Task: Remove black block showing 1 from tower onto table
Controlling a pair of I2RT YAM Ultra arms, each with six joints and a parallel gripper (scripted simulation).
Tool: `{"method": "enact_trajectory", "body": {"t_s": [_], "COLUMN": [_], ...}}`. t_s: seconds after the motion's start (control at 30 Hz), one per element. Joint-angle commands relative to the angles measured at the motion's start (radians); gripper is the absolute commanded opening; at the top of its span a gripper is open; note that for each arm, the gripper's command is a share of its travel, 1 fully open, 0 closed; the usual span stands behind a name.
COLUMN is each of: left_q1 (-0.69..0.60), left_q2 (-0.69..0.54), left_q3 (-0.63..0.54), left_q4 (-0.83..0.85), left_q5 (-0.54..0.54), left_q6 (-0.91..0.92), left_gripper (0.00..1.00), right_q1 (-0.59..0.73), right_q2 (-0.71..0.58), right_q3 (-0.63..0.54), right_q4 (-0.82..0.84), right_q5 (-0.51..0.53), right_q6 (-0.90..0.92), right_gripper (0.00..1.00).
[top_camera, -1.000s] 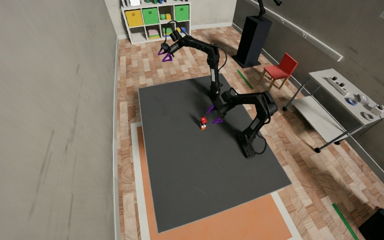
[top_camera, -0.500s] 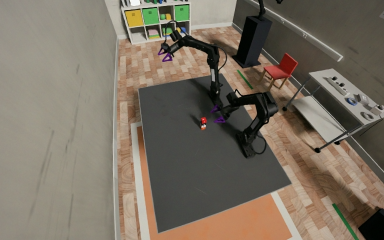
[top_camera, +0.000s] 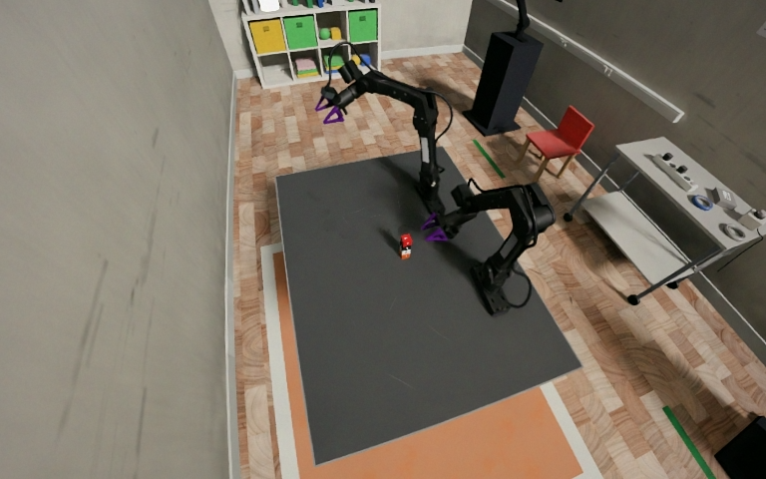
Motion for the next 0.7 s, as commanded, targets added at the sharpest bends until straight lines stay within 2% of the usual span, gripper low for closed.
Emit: {"method": "enact_trajectory", "body": {"t_s": [0.0,0.13,0.2,0.67], "left_q1": [0.045,0.117,0.117,0.327], "left_q2": [0.0,0.012,0.012,0.092], "left_q3": [0.051,0.136,0.136,0.435], "left_q4": [-0.073,-0.134,-0.134,-0.41], "left_q5": [0.115,0.216,0.216,0.563], "left_q6": [-0.134,-0.239,-0.239,-0.655], "left_gripper": [0.55,0.55,0.55,0.55], "right_q1": [0.068,0.168,0.168,0.613], "right_q2": [-0.081,-0.185,-0.185,-0.653], "right_q3": [-0.029,-0.079,-0.079,-0.288], "right_q4": [-0.056,-0.088,-0.088,-0.227], "right_q5": [0.052,0.096,0.096,0.321], "right_q6": [0.043,0.074,0.074,0.237], "right_gripper": [1.0,1.0,1.0,1.0]}}
